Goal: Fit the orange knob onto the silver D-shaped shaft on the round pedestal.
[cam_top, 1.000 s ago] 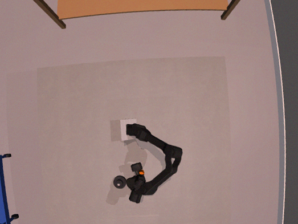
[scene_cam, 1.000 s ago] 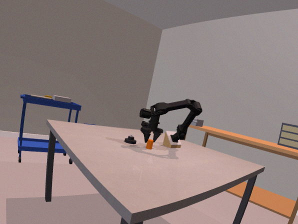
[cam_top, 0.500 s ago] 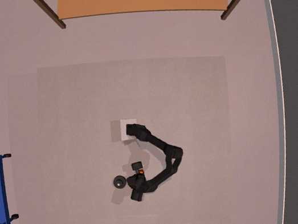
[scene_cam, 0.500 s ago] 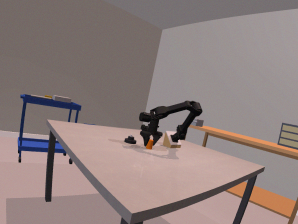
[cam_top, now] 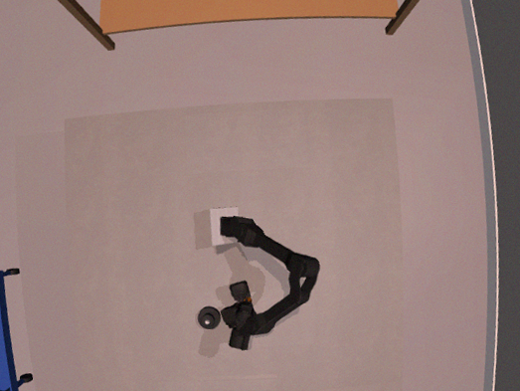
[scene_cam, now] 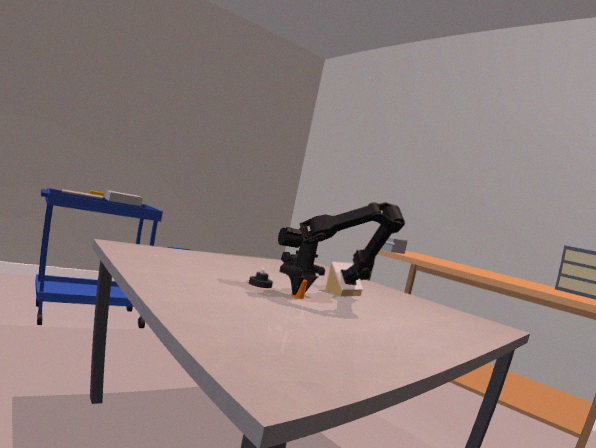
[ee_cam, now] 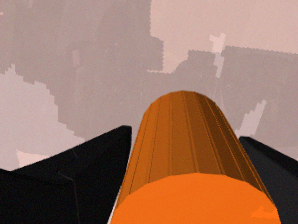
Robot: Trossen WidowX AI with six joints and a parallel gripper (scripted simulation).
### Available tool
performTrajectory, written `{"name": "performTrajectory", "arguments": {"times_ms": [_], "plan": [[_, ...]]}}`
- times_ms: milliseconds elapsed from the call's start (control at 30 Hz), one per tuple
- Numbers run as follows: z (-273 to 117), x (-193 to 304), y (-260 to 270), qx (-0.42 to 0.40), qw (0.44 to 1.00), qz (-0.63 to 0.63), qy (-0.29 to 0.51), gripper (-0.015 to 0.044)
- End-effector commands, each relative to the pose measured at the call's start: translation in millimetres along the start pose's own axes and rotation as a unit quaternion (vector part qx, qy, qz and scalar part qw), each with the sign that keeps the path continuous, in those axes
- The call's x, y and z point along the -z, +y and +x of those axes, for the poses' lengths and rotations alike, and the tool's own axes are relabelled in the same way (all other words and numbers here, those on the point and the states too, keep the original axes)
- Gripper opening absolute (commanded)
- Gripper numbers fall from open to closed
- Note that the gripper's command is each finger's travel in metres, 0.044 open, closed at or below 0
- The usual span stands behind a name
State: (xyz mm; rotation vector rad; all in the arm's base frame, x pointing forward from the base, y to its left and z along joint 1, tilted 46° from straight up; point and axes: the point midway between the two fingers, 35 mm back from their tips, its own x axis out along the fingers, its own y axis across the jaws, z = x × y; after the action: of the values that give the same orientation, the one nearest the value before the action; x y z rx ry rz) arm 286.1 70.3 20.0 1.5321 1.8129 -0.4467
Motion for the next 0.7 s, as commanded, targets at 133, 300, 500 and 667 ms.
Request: {"name": "performTrajectory", "arguments": {"times_ms": [133,300,500,667], "plan": [[0.8,-0.3,0.0,0.0,1.0,0.004,0.001,0.0118],[-12.2,0.1,1.0,0.004,1.0,0.005,0.002,0.0],[-36.5,1.8,2.5,0.009,1.0,0.006,0.003,0.0],[-63.8,2.7,6.6,0.007,1.0,0.006,0.001,0.0]]}}
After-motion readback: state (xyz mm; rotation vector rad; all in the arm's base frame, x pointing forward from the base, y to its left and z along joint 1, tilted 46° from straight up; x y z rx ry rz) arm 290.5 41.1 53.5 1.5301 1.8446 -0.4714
